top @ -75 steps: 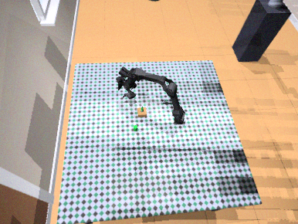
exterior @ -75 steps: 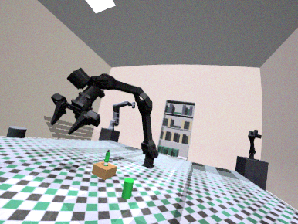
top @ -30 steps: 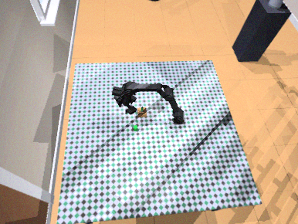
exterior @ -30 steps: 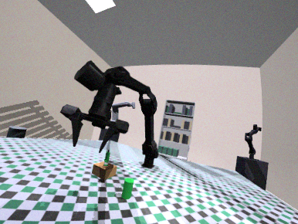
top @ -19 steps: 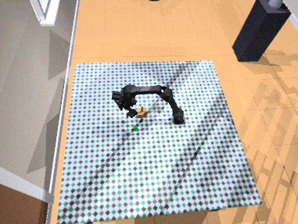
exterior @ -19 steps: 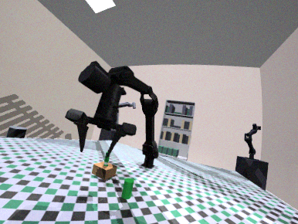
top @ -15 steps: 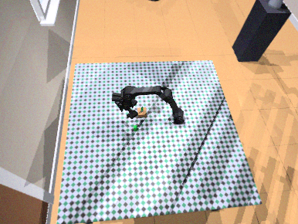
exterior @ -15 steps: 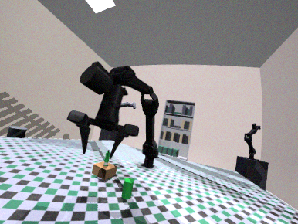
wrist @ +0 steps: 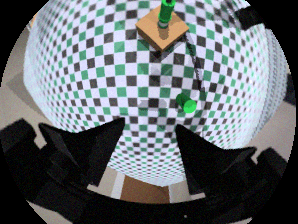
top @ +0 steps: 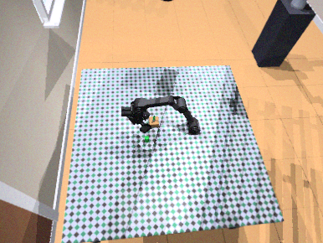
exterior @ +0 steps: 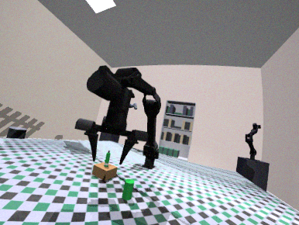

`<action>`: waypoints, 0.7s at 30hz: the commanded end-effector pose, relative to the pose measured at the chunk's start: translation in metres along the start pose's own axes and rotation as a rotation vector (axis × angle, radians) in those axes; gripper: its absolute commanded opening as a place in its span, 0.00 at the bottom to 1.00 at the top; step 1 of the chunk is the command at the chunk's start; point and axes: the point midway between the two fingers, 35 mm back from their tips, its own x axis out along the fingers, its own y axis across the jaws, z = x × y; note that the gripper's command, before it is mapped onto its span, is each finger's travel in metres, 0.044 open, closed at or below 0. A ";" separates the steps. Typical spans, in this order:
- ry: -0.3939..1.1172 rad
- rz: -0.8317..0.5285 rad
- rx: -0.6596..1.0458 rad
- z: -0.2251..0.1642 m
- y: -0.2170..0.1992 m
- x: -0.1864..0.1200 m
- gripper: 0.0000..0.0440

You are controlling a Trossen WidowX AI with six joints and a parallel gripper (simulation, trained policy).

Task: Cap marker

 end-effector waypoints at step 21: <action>-0.140 -0.071 -0.040 0.001 -0.043 0.027 0.72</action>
